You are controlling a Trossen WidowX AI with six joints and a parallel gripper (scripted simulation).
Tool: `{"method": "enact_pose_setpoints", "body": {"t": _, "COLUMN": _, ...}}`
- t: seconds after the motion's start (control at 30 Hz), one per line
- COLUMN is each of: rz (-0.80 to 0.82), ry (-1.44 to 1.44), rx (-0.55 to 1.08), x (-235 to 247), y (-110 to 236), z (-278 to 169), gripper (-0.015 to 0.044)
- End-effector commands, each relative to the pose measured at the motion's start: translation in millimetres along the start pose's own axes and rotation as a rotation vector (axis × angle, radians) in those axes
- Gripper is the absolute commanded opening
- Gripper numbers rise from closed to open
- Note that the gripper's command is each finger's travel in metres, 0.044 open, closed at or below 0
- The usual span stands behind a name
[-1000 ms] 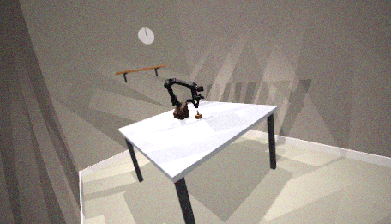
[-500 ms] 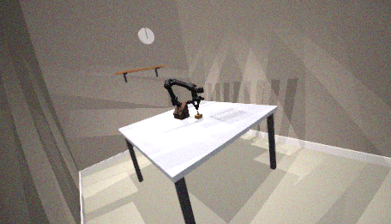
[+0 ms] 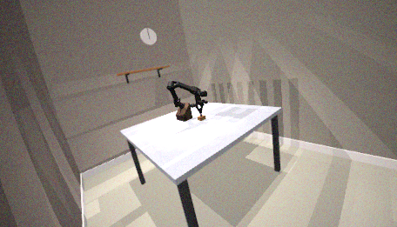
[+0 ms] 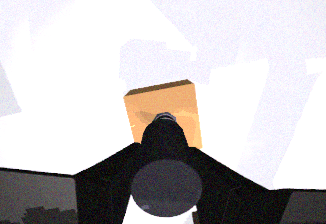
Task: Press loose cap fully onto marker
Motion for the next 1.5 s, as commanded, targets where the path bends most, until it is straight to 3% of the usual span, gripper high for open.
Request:
{"method": "enact_pose_setpoints", "body": {"t": 0.0, "rz": -0.008, "ry": 0.008, "rx": -0.003, "x": 0.1, "y": -7.4, "z": -1.0, "gripper": 0.0000}}
{"method": "enact_pose_setpoints", "body": {"t": 0.53, "rz": -0.009, "ry": 0.007, "rx": -0.003, "x": -0.9, "y": -19.3, "z": -1.6, "gripper": 0.0000}}
{"method": "enact_pose_setpoints", "body": {"t": 1.1, "rz": -0.007, "ry": 0.003, "rx": 0.000, "x": -0.9, "y": -18.7, "z": -1.5, "gripper": 0.0440}}
{"method": "enact_pose_setpoints", "body": {"t": 1.2, "rz": -0.005, "ry": 0.003, "rx": 0.000, "x": 0.3, "y": -6.8, "z": -0.5, "gripper": 0.0440}}
{"method": "enact_pose_setpoints", "body": {"t": 1.33, "rz": -0.004, "ry": 0.003, "rx": 0.001, "x": 0.3, "y": 53.3, "z": -1.4, "gripper": 0.0440}}
{"method": "enact_pose_setpoints", "body": {"t": 1.47, "rz": -0.004, "ry": 0.003, "rx": 0.001, "x": 0.0, "y": 56.6, "z": -1.7, "gripper": 0.0440}}
Point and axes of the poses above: the point midway between the two fingers, 35 mm back from their tips, its own y axis back along the fingers, its own x axis across the jaws, z = x × y, the point moved 10 cm from there along y, back along the fingers, and after that the axes turned 3 degrees about -y, right-handed, at the moved point
